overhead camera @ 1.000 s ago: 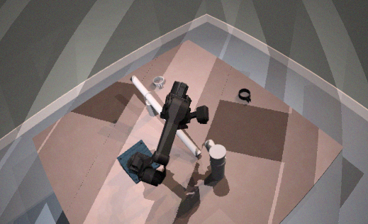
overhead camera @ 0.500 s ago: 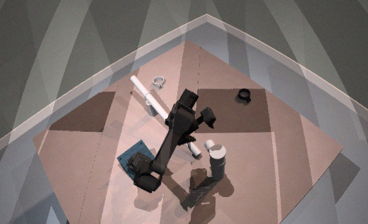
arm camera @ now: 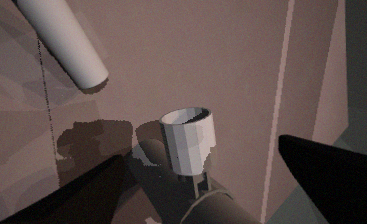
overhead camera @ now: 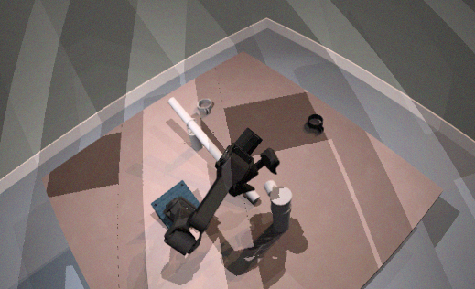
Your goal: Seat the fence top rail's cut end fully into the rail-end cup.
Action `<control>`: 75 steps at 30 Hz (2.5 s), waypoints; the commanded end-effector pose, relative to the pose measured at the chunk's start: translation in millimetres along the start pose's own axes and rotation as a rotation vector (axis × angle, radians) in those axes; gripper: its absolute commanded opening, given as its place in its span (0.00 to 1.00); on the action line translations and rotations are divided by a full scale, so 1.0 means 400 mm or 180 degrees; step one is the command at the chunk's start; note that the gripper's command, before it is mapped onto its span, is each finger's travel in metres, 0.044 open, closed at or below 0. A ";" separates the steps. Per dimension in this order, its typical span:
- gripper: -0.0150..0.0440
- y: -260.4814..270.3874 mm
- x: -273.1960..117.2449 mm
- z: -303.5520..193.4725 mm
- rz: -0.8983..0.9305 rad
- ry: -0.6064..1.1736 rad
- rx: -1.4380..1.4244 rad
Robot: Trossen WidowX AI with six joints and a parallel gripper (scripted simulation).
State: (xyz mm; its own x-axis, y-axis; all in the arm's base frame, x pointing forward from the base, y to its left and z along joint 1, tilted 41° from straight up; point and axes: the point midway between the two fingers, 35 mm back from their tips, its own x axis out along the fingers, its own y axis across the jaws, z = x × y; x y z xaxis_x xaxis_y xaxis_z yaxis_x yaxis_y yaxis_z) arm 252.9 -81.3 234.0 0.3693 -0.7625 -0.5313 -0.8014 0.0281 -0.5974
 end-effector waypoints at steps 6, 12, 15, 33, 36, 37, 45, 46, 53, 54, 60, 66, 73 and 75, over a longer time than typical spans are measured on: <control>1.00 0.008 0.028 0.003 -0.0006 -0.0016 -0.0004; 1.00 0.007 0.052 0.006 0.0004 -0.0023 0.0000; 1.00 0.007 0.065 0.008 0.0007 -0.0025 0.0002; 1.00 0.005 0.138 0.007 0.0000 -0.0024 0.0006; 1.00 0.005 0.150 0.005 -0.0005 -0.0020 0.0005; 1.00 0.005 0.154 0.005 -0.0007 -0.0019 0.0005; 1.00 0.006 0.185 -0.001 -0.0026 -0.0005 0.0000; 1.00 0.006 0.187 -0.002 -0.0028 -0.0004 -0.0001; 0.73 0.006 0.188 -0.002 -0.0028 -0.0004 -0.0001; 0.69 0.006 0.188 -0.002 -0.0028 -0.0004 -0.0001; 0.45 0.006 0.188 -0.002 -0.0028 -0.0004 -0.0001; 0.29 0.011 0.185 -0.002 -0.0027 -0.0040 -0.0065; 0.25 0.024 0.178 -0.003 -0.0027 -0.0139 -0.0240; 0.25 0.027 0.176 -0.003 -0.0027 -0.0163 -0.0282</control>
State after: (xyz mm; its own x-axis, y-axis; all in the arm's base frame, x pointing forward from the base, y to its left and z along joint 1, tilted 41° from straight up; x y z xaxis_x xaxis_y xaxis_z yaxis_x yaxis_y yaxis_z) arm 272.7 -137.0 191.3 0.3904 -0.7401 -0.5476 -0.8242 -0.0159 -0.5660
